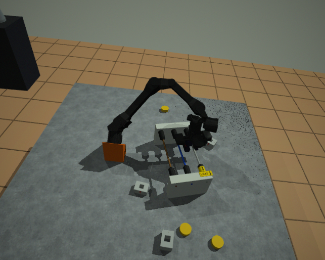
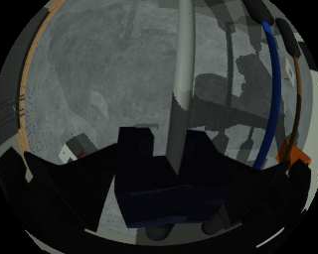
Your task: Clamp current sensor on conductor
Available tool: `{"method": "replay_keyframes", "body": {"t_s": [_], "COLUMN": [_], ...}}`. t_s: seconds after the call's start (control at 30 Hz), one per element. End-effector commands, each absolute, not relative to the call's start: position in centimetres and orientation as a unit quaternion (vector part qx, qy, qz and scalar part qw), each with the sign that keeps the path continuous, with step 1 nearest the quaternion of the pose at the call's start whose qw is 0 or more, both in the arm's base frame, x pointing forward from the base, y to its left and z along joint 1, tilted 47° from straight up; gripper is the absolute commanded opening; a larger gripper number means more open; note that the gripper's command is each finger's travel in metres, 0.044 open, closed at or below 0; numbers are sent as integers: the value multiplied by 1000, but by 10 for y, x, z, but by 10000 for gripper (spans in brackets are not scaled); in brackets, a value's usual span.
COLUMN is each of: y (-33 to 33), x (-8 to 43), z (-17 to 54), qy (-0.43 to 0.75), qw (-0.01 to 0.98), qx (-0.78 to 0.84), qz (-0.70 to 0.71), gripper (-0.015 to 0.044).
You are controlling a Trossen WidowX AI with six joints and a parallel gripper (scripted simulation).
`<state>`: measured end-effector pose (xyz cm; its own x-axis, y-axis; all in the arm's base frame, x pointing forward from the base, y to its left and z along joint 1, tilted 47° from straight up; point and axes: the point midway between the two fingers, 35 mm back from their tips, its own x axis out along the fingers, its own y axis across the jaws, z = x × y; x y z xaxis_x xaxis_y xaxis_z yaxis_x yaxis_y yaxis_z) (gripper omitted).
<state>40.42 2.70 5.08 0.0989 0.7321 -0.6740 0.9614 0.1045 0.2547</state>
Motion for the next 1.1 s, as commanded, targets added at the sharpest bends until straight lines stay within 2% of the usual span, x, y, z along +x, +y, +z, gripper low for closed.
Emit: {"method": "replay_keyframes", "body": {"t_s": [0.0,0.47,1.0,1.07], "y": [27,16,16,16], "x": [404,404,404,404], "z": [51,60,57,57], "qy": [651,581,582,582], "qw": [357,367,367,367], "qx": [651,716,714,714], "qz": [-160,-124,-127,-127], "gripper": [0,0,0,53]}}
